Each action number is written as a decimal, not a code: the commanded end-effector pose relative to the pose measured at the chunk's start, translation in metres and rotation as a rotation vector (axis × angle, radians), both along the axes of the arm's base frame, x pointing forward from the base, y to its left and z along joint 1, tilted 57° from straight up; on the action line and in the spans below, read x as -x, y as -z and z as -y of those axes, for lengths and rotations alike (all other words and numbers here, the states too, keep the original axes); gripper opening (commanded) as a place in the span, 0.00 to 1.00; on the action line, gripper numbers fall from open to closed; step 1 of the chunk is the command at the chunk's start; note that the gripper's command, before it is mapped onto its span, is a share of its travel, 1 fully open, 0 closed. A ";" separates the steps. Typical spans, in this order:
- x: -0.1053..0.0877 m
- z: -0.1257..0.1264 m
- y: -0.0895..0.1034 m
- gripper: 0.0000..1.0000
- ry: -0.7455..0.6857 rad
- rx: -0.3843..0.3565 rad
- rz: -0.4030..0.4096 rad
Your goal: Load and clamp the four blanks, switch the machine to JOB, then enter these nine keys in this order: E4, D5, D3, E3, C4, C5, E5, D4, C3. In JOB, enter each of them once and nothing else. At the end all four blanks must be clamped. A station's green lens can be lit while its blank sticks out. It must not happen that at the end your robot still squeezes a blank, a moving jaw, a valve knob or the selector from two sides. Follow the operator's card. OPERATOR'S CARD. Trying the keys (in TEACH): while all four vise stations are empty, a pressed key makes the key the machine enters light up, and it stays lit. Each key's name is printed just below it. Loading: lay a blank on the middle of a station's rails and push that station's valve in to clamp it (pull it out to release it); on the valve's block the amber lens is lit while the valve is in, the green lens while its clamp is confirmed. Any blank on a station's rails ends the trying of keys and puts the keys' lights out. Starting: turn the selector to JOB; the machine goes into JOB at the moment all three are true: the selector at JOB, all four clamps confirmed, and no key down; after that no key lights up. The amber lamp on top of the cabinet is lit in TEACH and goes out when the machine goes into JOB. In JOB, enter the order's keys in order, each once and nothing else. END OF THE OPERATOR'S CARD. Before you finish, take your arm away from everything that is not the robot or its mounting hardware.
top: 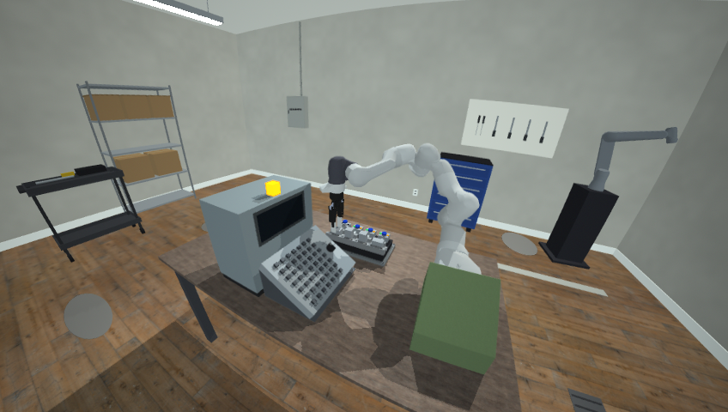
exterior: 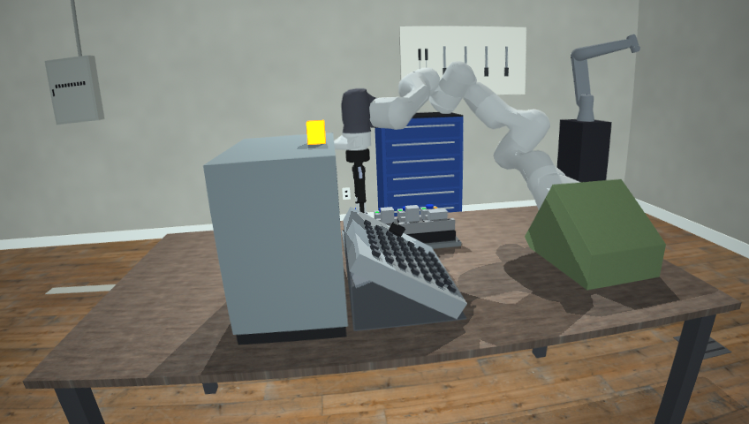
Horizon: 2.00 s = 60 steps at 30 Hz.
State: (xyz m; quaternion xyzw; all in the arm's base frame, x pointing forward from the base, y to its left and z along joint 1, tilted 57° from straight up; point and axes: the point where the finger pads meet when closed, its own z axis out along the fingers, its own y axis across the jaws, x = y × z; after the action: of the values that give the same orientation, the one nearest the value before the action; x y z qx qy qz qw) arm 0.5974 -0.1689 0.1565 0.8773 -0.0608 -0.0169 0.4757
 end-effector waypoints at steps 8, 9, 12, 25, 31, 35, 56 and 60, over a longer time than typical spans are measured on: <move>-0.001 0.000 0.001 0.40 -0.005 0.002 0.000; -0.001 0.000 0.001 0.40 -0.005 0.002 0.000; -0.001 0.000 0.001 0.40 -0.005 0.002 0.000; -0.001 0.000 0.001 0.40 -0.005 0.002 0.000; -0.001 -0.001 0.000 0.40 -0.005 0.002 0.000; -0.001 -0.004 -0.002 0.40 -0.005 0.002 0.000; -0.009 -0.075 -0.048 0.40 -0.005 0.002 0.000; -0.010 -0.088 -0.057 0.40 -0.005 0.002 0.000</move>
State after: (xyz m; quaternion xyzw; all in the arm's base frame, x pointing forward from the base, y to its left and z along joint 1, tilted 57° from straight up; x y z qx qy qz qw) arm 0.6129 -0.0886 0.2072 0.8786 -0.0611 -0.0032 0.4737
